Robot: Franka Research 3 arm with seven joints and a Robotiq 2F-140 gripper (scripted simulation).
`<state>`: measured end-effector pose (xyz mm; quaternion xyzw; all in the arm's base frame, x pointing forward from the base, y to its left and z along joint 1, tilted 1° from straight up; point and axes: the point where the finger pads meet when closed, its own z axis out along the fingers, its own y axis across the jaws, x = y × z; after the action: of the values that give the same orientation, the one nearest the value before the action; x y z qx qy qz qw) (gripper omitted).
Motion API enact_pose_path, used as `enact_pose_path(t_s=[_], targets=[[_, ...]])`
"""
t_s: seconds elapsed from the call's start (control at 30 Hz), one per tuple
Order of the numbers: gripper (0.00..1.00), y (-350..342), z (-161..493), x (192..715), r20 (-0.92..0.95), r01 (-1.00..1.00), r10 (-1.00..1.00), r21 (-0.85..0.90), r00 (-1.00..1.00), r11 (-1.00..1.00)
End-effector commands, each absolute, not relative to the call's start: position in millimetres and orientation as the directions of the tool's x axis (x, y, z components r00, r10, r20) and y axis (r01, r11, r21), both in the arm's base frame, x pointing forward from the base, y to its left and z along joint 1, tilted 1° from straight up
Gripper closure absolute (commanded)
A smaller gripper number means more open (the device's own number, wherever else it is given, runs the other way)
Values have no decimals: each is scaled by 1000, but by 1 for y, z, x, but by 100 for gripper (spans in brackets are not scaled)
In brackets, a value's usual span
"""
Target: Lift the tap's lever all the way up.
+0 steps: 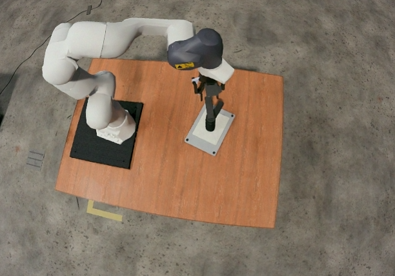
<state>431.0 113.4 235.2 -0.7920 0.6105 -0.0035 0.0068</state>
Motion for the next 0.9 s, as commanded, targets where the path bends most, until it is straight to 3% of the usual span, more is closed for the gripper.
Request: enact_pose_path(t_s=[0.0,0.03,0.87], targets=[[53,113,236,429,-3,-966,-966,-9,259,-259],[90,113,236,429,-3,-966,-966,-9,259,-259],[90,113,236,429,-3,-966,-966,-9,259,-259]])
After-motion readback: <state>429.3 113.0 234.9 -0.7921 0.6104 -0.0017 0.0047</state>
